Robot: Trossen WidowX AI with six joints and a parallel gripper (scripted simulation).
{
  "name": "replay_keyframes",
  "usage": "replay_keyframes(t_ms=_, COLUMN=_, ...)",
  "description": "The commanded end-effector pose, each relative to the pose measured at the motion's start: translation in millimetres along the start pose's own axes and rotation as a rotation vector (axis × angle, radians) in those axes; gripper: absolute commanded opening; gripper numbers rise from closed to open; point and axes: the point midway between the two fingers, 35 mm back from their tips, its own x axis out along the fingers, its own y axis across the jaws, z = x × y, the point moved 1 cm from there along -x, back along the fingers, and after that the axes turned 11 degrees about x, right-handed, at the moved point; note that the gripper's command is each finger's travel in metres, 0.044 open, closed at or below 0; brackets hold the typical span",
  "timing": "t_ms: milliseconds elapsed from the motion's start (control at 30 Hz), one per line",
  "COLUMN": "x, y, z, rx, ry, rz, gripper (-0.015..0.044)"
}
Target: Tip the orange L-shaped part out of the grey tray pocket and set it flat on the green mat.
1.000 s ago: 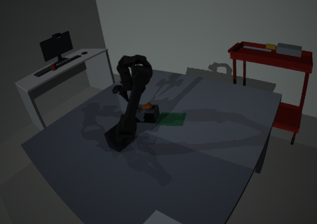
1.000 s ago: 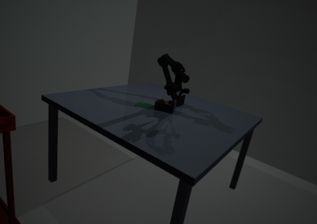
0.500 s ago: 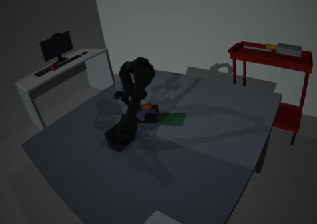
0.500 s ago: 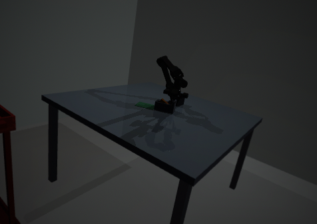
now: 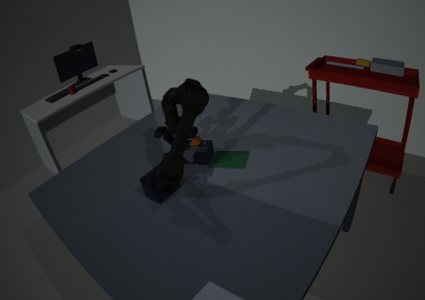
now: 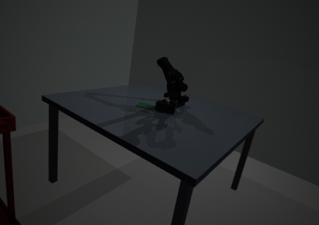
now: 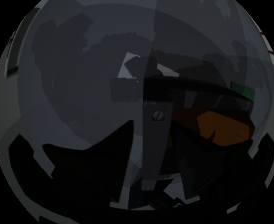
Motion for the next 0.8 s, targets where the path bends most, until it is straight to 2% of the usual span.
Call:
replay_keyframes(t_ms=0, x=6.1, y=-1.0, z=-0.7, rx=-0.004, ry=0.000, rz=-0.006, gripper=0.0180)
replay_keyframes(t_ms=767, x=0.5, y=2.4, z=-0.6, rx=-0.003, ry=-0.004, rz=0.001, gripper=0.0180)
